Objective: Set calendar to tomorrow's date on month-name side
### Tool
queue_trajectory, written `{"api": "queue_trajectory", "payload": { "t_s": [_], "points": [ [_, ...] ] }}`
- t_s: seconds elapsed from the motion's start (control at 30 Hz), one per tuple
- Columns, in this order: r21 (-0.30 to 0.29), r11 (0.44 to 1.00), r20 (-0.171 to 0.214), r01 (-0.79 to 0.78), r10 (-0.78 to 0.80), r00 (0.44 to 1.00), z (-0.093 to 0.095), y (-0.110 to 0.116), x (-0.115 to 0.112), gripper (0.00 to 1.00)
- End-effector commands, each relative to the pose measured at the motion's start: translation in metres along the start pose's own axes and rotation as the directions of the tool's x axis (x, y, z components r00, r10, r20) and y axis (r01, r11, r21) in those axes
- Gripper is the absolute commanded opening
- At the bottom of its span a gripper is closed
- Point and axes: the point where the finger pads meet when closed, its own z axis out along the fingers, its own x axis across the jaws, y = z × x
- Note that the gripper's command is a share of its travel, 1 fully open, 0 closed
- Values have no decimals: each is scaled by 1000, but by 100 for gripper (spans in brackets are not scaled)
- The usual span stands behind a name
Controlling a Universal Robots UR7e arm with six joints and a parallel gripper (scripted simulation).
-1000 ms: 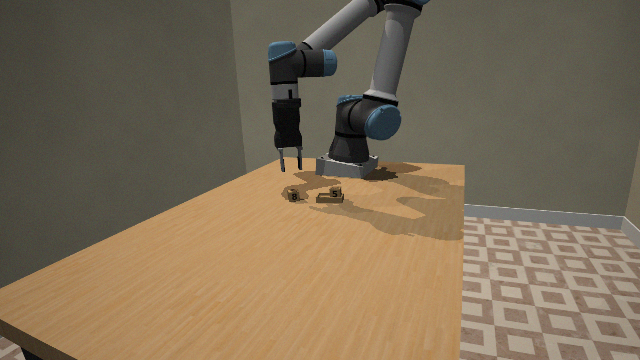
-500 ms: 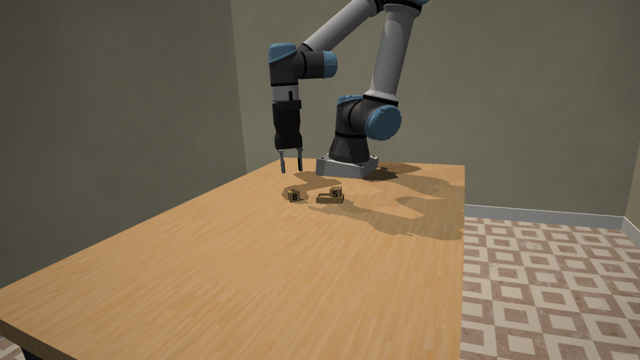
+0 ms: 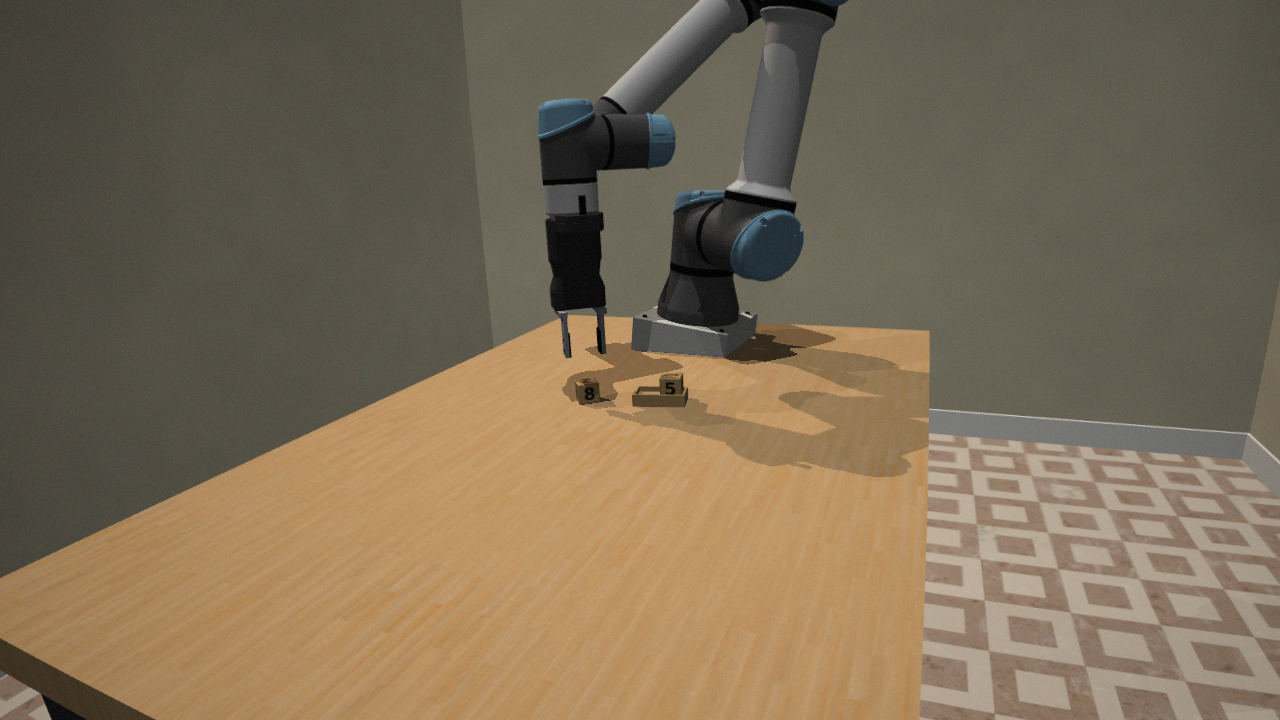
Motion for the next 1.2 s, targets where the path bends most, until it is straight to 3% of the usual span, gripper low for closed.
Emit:
{"api": "queue_trajectory", "payload": {
  "t_s": [0.0, 0.63, 1.17],
  "points": [
    [0, 1000, -1, 0, 0, 1000, 7, 0, 0, 87],
    [0, 1000, -1, 0, 0, 1000, 28, -1, 0, 87],
    [0, 1000, -1, 0, 0, 1000, 32, -1, 0, 87]
  ]
}}
